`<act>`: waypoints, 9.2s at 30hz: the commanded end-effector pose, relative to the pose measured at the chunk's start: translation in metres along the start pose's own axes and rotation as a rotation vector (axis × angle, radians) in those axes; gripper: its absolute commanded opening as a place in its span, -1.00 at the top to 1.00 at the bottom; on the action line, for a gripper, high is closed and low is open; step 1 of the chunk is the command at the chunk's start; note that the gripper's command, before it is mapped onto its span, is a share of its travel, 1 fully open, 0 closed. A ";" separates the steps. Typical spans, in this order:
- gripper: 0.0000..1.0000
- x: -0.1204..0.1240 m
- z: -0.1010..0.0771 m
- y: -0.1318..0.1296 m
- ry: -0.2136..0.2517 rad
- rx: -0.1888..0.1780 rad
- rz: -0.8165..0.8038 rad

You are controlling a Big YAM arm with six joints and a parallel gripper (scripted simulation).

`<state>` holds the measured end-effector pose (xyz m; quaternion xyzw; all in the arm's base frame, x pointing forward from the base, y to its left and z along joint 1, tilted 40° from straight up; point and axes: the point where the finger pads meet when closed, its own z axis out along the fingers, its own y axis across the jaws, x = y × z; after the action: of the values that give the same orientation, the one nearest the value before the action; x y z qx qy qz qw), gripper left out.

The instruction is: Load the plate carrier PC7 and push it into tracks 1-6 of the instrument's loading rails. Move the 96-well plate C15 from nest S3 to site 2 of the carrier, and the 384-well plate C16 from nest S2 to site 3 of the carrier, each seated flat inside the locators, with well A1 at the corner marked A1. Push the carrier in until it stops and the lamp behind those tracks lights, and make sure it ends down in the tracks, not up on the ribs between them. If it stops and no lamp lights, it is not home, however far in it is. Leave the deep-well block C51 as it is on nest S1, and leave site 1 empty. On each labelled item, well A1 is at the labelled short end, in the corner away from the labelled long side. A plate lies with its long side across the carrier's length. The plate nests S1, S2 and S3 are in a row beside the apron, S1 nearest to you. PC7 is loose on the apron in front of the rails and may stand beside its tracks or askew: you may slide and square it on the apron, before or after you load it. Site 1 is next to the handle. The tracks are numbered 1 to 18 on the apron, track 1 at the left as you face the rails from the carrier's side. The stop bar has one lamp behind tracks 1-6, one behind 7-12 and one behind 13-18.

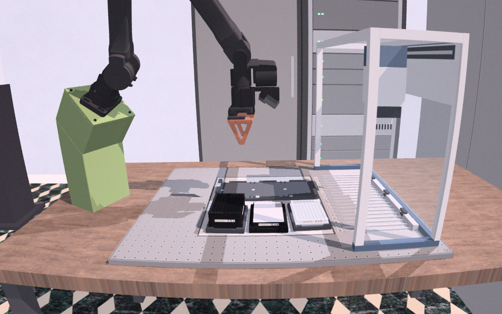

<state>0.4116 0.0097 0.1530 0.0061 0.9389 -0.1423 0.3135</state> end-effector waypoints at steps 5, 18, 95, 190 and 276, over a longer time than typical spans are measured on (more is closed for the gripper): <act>-1.00 -0.038 0.016 -0.008 -0.032 -0.001 0.138; -1.00 -0.093 0.070 -0.024 -0.022 -0.002 0.566; -1.00 -0.087 0.162 -0.025 -0.020 -0.008 1.546; -1.00 -0.086 0.187 0.009 -0.005 -0.021 1.528; -1.00 -0.083 0.187 0.035 -0.001 -0.020 1.535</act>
<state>0.5821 -0.0208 0.0481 0.6613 0.6672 0.1104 0.3246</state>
